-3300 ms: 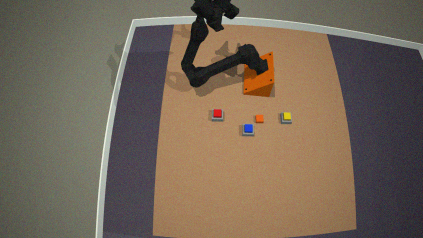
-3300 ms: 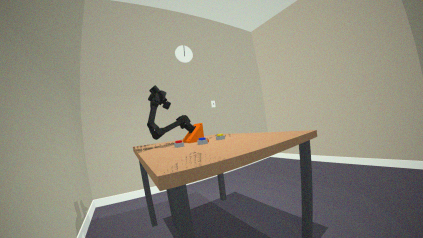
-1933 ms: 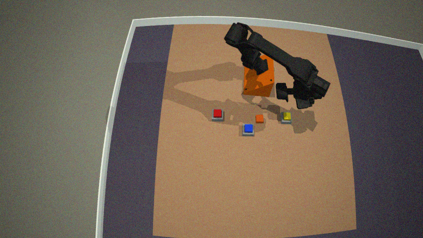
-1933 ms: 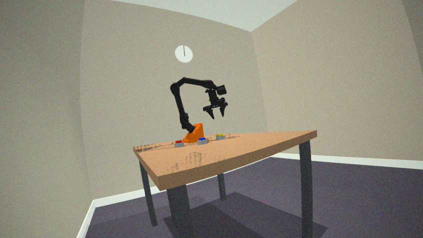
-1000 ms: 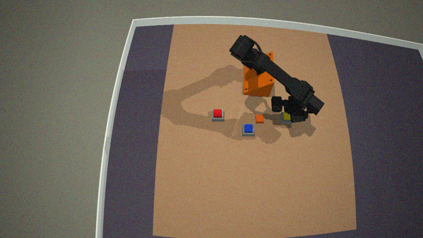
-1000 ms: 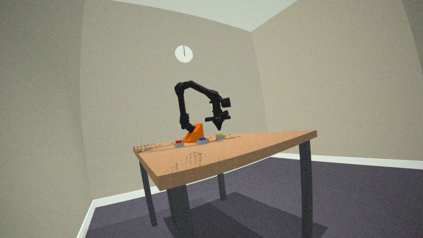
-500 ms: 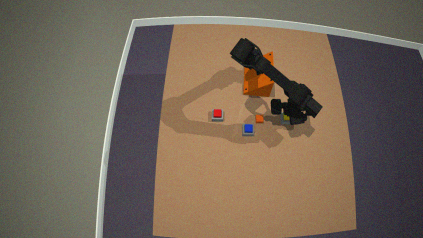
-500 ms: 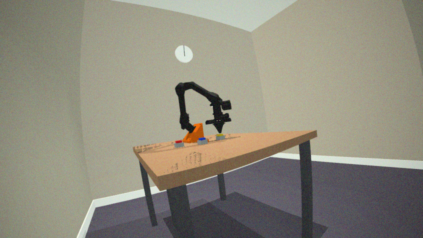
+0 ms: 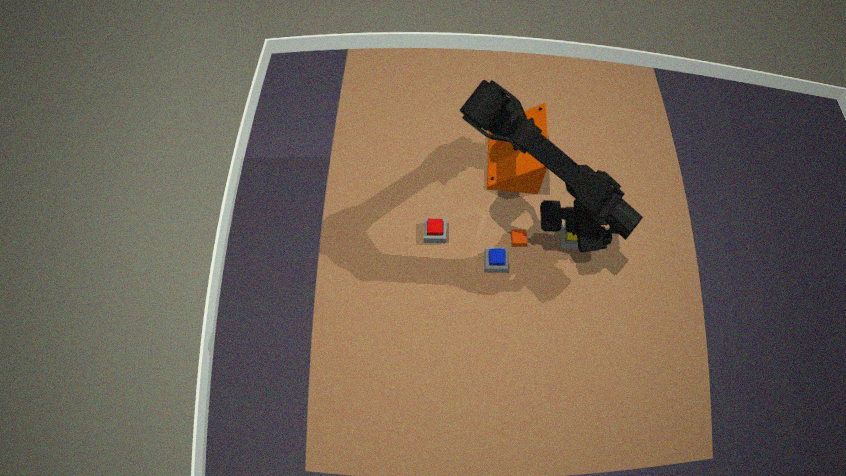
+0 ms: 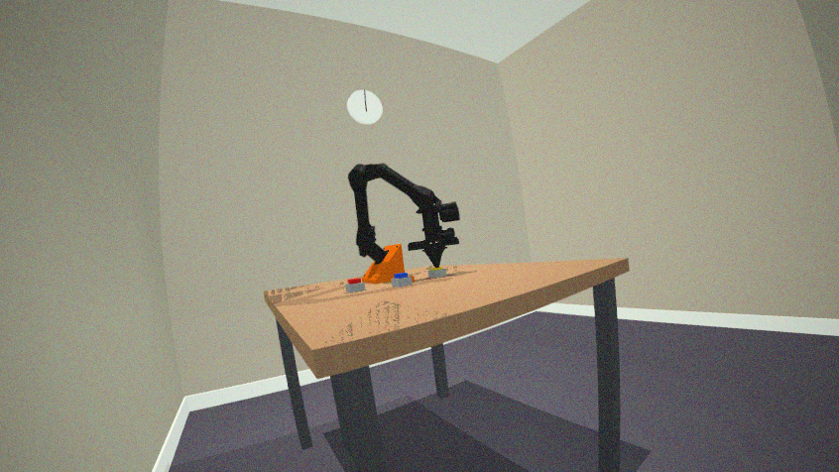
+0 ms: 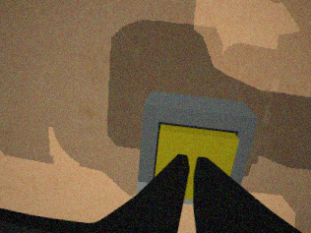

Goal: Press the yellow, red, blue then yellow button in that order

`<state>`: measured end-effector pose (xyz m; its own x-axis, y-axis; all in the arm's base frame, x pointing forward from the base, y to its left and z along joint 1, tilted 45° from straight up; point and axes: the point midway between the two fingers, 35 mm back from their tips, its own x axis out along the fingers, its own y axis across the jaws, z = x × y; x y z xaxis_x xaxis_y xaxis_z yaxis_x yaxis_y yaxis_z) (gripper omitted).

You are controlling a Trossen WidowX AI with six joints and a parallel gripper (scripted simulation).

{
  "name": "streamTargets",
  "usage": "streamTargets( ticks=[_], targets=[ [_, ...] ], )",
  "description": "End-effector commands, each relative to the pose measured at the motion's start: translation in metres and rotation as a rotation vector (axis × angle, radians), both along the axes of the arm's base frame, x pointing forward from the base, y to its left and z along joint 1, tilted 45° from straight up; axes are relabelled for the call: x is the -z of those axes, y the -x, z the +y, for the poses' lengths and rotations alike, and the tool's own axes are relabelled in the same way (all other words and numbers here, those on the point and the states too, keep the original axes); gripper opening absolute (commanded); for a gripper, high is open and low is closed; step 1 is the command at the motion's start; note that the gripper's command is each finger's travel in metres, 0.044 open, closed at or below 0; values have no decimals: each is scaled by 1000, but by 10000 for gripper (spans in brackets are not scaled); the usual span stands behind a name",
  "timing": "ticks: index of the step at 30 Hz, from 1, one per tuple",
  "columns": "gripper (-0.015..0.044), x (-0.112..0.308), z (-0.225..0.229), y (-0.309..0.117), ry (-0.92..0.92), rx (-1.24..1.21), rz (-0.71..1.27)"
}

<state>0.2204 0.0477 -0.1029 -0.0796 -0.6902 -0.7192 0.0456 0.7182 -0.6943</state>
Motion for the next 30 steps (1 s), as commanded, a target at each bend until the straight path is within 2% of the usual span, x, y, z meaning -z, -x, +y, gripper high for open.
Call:
streamTargets(
  ticks=[1, 11, 14, 20, 24, 30],
  targets=[
    [20, 0, -2, 2, 5, -5, 7],
    [20, -2, 1, 0, 1, -1, 1],
    [20, -22, 20, -1, 4, -4, 7],
    [20, -30, 29, -3, 3, -5, 8],
    [20, -66, 63, -6, 2, -5, 9],
    [20, -76, 59, -12, -6, -6, 9]
  ],
)
